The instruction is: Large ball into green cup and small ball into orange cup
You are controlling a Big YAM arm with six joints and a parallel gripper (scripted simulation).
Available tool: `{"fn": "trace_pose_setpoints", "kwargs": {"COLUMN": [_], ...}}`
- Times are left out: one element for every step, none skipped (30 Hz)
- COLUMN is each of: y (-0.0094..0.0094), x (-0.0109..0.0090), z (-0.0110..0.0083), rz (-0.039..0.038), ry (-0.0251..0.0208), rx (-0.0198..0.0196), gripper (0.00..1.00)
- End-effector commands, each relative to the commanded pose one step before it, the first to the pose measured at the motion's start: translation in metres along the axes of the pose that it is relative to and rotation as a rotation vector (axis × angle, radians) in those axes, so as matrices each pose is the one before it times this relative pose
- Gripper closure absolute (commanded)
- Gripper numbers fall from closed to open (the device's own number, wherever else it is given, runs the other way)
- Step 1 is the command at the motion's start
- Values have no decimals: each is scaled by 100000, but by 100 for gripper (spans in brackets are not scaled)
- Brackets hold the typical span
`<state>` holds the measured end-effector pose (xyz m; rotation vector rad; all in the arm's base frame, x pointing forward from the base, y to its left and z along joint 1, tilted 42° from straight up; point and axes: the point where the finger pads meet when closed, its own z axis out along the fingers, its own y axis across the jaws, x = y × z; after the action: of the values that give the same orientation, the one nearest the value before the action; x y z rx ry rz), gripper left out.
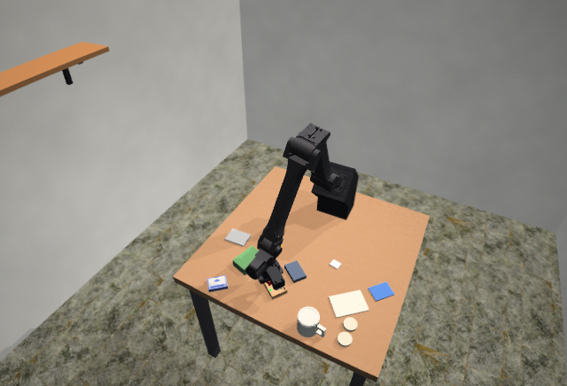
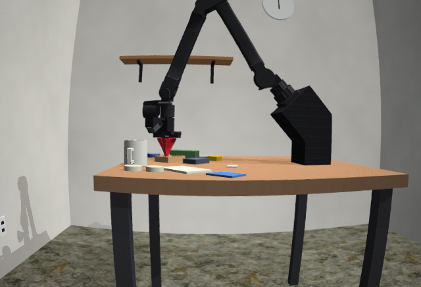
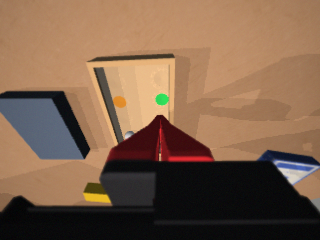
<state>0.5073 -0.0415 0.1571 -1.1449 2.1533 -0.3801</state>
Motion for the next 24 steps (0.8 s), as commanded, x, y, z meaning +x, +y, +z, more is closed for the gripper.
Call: {"fn": "trace_pose_setpoints", "kwargs": {"y": [-1961,1,0,0,0,2,14,6,-2,-54,-323,-419,-177,-6,-8,-9,-13,201,217,217,0,0,188,209], "x": [23,2,1,0,0,1,7,2,-3,-46,-266,-346,-149,-12,-14,-14,-11,118,127,127,0,0,122,126], "z": [-128,0,0,0,0,-1,-7,-19,-35,-135,-591,-773,-400,-147,-171,-193,-214,-170,-180,-192,0,0,-209,-209], "rz": [420,16,7,0,0,8,4,-11,-20,-51,-205,-264,-133,-33,-36,-23,-24,25,32,32,0,0,407,-180], "ry": [167,7,3,0,0,6,31,10,-9,-114,-657,-857,-373,-37,-43,-38,-19,188,201,203,0,0,234,205], "rx": [1908,-15,-1,0,0,-8,-58,-27,0,181,1145,1495,615,-3,-3,2,15,-346,-374,-373,0,0,-302,-357], "gripper": [100,100,100,100,100,100,100,100,100,100,100,100,100,100,100,100,100,100,100,100,100,100,100,100]}}
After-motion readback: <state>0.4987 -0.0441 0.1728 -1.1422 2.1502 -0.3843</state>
